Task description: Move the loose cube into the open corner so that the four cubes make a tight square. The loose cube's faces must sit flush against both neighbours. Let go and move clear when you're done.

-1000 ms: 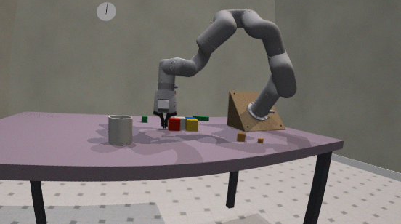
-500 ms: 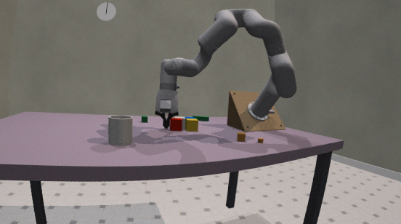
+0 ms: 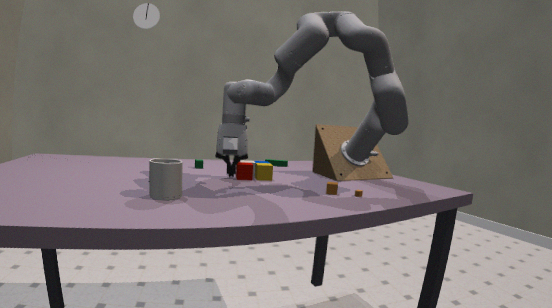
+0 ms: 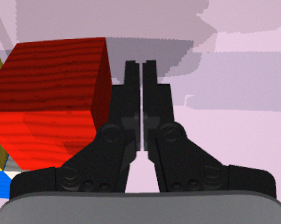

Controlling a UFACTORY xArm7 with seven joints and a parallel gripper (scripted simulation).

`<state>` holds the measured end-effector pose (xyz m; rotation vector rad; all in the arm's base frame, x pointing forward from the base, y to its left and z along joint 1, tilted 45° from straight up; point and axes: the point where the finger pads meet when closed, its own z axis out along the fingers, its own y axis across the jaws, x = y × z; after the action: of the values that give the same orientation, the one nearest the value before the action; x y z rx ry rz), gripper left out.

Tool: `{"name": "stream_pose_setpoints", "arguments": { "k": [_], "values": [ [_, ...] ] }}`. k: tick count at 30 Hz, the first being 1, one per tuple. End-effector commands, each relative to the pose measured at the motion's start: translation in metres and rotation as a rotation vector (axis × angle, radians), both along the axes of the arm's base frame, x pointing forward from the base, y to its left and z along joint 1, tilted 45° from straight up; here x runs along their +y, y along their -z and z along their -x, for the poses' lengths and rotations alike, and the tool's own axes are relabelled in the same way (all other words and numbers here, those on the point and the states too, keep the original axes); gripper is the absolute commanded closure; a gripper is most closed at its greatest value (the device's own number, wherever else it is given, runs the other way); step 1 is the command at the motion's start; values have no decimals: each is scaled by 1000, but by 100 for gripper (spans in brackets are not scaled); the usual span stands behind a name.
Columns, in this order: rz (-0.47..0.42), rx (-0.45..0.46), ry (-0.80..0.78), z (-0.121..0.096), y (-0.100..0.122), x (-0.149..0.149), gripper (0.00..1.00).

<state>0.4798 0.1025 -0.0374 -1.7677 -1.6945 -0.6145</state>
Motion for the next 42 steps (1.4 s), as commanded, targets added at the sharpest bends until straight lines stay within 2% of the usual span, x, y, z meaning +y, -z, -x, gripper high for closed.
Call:
{"name": "stream_pose_setpoints", "arguments": {
  "k": [1, 42],
  "values": [
    [2, -3, 4, 0, -1, -2, 100],
    [2, -3, 4, 10, -2, -2, 100]
  ]
}}
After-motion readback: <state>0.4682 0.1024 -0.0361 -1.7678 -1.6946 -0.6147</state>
